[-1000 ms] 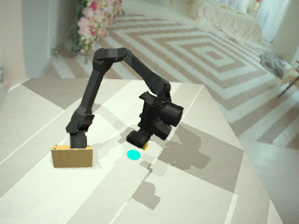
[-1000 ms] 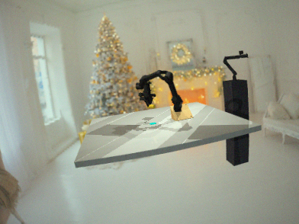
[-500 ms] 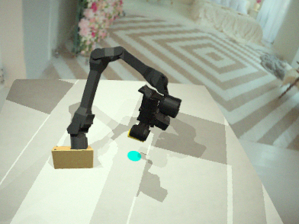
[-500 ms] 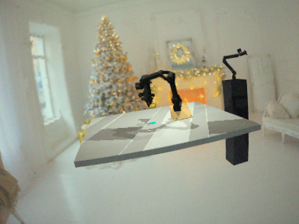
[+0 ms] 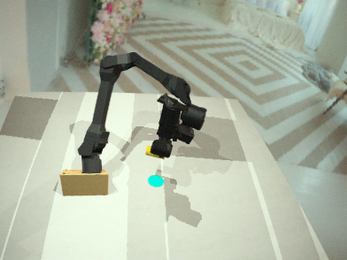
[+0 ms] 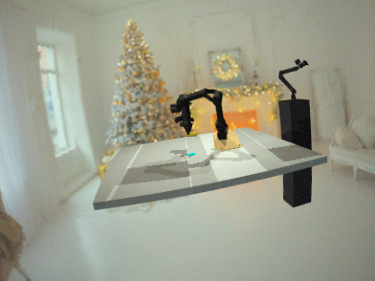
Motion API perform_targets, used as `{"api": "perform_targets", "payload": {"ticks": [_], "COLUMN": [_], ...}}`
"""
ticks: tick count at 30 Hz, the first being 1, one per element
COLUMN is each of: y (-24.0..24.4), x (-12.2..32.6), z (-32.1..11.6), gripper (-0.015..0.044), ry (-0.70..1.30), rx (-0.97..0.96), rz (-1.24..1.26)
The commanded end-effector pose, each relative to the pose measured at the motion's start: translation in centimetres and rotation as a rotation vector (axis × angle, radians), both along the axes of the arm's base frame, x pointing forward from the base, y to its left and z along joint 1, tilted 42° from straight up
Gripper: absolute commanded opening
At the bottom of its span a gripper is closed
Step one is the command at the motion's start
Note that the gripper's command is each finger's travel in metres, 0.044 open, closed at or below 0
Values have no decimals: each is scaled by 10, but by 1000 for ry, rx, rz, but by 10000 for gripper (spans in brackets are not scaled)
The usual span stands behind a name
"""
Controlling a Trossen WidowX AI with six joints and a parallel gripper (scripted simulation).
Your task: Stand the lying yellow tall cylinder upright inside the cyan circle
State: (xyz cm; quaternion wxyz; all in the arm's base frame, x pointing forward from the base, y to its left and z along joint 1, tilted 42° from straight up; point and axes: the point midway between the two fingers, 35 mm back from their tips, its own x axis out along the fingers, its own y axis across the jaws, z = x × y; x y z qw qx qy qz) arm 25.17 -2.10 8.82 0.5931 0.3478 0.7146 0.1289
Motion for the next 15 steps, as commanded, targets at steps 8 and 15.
{"api": "perform_targets", "payload": {"ticks": [8,15], "y": [4,6], "x": [-6,-9], "z": [1,0], "gripper": [105,105], "ry": [-23,-38], "rx": [-65,-105], "rz": [-1,-4]}}
